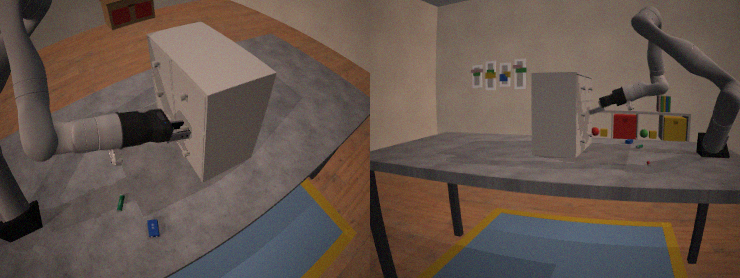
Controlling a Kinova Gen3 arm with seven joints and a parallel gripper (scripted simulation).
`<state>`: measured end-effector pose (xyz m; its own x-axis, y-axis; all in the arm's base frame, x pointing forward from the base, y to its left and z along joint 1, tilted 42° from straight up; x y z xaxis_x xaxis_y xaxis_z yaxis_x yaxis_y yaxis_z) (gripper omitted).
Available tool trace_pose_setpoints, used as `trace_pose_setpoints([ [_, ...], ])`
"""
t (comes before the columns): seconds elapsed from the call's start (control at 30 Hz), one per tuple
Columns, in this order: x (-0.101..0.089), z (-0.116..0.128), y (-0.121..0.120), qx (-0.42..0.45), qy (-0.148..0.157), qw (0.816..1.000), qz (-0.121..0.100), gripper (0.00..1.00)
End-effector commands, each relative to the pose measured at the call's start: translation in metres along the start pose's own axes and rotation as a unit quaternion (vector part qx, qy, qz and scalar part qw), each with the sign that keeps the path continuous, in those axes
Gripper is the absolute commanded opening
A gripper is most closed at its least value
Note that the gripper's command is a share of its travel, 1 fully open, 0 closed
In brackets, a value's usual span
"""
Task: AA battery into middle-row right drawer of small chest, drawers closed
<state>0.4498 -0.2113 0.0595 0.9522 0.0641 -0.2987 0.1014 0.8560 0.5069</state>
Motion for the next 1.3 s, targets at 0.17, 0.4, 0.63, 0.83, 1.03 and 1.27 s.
trace_pose_setpoints([
  [0.17,0.0009,0.0016,0.0002,-0.001,-0.001,1.000,0.000,0.67],
  [0.4,0.0009,0.0016,0.0002,-0.001,-0.001,1.000,0.000,0.67],
  [0.63,0.0009,0.0016,0.0002,-0.001,-0.001,1.000,0.000,0.67],
  [0.83,0.0009,0.0016,0.0002,-0.001,-0.001,1.000,0.000,0.37],
  [1.03,0.0009,0.0016,0.0002,-0.001,-0.001,1.000,0.000,0.37],
  [1.27,0.0009,0.0016,0.0002,-0.001,-0.001,1.000,0.000,0.37],
])
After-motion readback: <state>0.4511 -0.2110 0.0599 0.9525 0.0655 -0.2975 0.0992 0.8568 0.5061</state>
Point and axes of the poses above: the point where the finger pads meet when closed, its own x axis out along the fingers, its own y axis across the jaws, z = x × y, the point moved 8 cm from there along -x, back along the fingers, and after that the axes turned 12 degrees about -x, right-handed, at the moved point
